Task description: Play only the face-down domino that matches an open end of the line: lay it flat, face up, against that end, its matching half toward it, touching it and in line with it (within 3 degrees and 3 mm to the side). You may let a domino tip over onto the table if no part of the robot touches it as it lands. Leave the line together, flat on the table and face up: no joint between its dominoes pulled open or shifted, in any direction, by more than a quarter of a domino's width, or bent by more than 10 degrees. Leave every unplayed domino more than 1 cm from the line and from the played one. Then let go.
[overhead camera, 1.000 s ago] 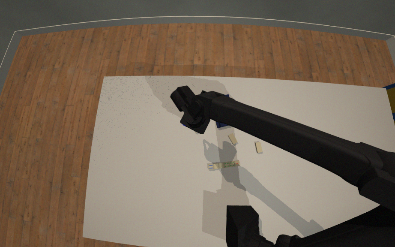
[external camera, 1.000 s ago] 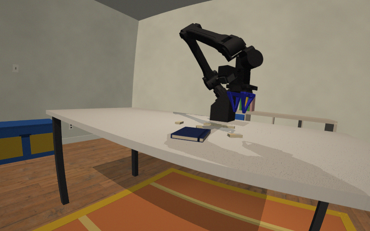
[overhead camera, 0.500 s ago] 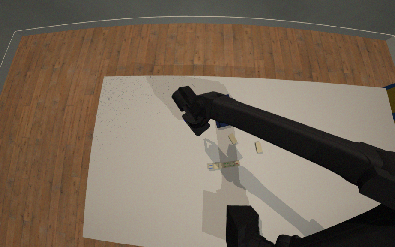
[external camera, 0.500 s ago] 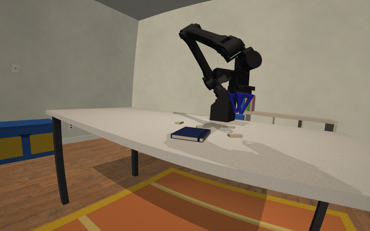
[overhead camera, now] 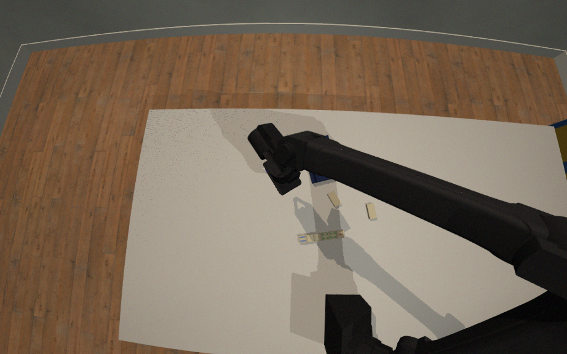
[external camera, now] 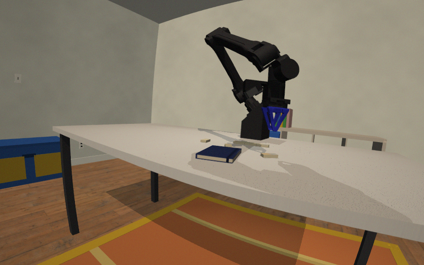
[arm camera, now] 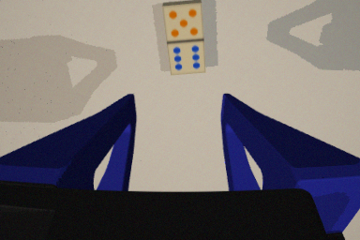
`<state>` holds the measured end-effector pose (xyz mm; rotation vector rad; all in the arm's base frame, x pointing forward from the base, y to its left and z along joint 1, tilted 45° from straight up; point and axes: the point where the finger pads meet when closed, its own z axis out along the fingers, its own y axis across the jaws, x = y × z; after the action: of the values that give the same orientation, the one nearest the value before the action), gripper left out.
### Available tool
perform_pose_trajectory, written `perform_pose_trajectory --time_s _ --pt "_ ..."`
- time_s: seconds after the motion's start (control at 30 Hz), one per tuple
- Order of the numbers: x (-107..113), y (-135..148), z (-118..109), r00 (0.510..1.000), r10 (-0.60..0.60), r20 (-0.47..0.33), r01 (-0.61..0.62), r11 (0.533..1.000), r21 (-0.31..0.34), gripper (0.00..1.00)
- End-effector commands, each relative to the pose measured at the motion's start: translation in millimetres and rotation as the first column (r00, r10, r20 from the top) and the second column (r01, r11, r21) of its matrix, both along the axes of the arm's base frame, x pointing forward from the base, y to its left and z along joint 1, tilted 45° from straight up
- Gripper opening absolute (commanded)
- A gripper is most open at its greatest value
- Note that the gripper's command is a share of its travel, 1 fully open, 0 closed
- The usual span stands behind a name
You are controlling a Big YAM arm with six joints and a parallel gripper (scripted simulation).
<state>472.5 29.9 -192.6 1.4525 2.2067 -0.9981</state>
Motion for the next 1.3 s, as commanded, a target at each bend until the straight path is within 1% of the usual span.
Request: perform_pose_trajectory --time_s 0.0,0.17,0.2,0.5,0.73,0.77,1.07,1.27 --pt "8.7 -7.7 10.1 0.997 -0.058 0.059 0.058 0.998 0.005 0.43" --pt "8.7 -7.7 10.1 0.997 -0.058 0.059 0.058 0.998 0.005 0.43" --pt "3.8 1.3 3.5 1.0 -0.014 0.024 0.014 1.0 0.002 0.43" --pt "6.1 -9.8 9.2 0.999 -0.03 0.022 0.03 0.999 0.014 0.43" --pt "6.1 -9.8 9.2 0.999 -0.03 0.022 0.03 0.999 0.014 0.43" --pt "3.2 -0.1 2.9 1.0 -0.015 0.017 0.015 1.0 0.008 0.43" --pt "3.6 -11.0 8.6 1.0 0.001 -0.012 -0.001 1.0 0.022 0.43" --pt "3.6 -11.0 8.6 1.0 0.001 -0.012 -0.001 1.0 0.022 0.43"
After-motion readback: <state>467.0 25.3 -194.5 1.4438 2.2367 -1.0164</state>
